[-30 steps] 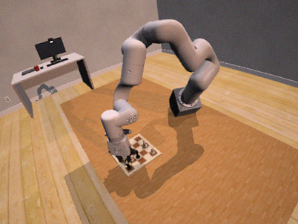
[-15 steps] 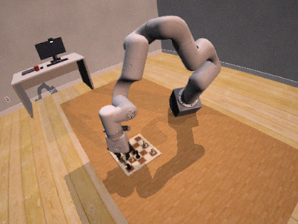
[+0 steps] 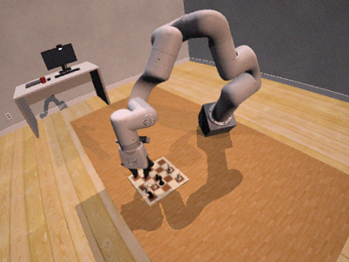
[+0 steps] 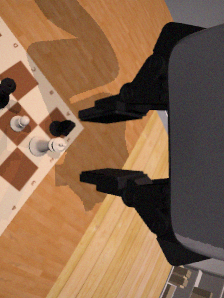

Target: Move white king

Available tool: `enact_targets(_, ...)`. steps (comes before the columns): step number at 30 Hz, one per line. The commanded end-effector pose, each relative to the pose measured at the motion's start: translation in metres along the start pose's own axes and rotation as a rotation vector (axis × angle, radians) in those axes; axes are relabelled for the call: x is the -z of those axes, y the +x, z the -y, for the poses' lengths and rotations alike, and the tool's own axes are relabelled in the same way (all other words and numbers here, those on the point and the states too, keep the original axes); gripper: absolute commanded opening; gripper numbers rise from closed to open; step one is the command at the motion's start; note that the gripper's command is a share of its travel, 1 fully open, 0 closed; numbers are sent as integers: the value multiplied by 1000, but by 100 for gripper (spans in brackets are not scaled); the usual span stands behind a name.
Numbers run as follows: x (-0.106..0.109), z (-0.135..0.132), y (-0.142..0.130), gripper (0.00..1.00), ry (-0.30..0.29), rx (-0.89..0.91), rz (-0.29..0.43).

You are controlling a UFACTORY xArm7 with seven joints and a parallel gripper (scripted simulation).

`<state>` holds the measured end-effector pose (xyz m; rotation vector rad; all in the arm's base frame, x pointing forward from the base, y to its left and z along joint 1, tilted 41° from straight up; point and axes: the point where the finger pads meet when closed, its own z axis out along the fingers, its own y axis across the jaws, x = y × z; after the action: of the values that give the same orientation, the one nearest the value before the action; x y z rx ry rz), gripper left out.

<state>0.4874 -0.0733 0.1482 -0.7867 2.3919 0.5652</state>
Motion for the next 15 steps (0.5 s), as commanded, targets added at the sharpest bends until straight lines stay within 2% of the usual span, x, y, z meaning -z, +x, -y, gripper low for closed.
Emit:
enact_targets(1, 11, -1, 0, 42, 2, -1, 2)
enact_targets(2, 11, -1, 0, 100, 2, -1, 2)
enact_targets(15, 11, -1, 0, 100, 2, -1, 2)
